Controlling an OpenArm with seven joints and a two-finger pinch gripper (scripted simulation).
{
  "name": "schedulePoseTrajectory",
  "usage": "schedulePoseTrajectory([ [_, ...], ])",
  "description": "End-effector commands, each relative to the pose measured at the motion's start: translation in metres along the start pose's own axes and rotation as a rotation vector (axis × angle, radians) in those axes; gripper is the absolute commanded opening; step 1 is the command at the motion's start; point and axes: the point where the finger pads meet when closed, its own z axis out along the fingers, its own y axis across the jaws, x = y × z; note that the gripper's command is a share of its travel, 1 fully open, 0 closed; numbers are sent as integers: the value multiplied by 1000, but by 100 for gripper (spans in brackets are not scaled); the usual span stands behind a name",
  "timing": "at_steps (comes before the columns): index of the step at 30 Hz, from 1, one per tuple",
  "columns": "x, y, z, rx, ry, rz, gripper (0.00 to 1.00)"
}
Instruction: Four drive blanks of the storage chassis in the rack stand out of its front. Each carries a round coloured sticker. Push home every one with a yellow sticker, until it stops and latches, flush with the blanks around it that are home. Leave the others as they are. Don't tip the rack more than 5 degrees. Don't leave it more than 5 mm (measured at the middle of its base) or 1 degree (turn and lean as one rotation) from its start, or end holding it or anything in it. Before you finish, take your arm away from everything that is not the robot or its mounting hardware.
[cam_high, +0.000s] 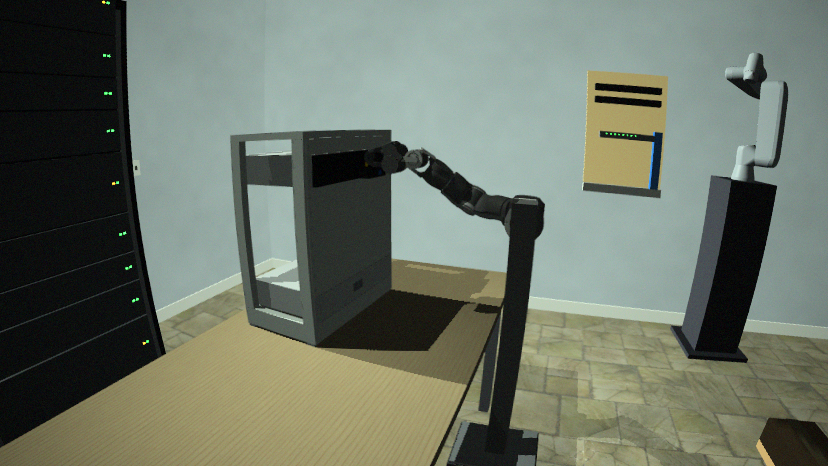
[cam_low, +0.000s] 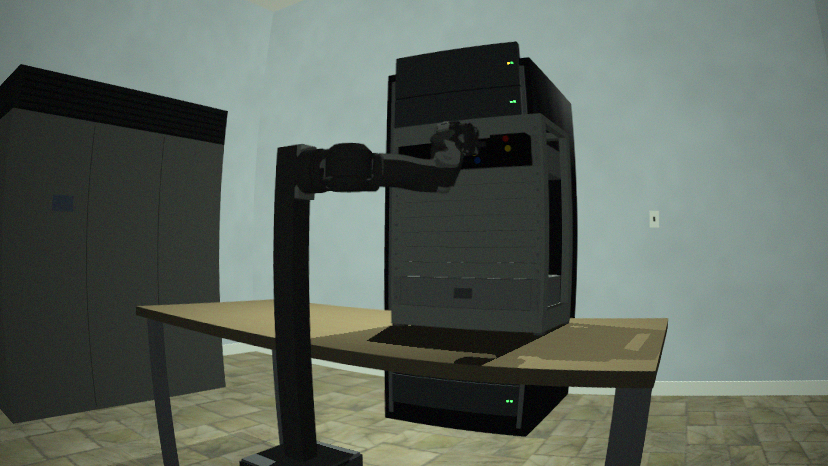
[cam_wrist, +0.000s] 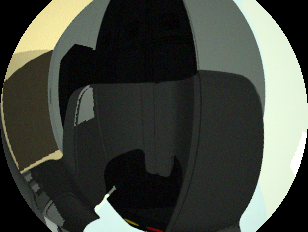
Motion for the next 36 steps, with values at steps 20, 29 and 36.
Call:
schedulePoseTrajectory([
  [20, -1, -12, 3, 25, -3, 2, 0],
  [29, 0, -14, 4, 25, -3, 2, 0],
  [36, 0, -14, 4, 25, -3, 2, 0],
])
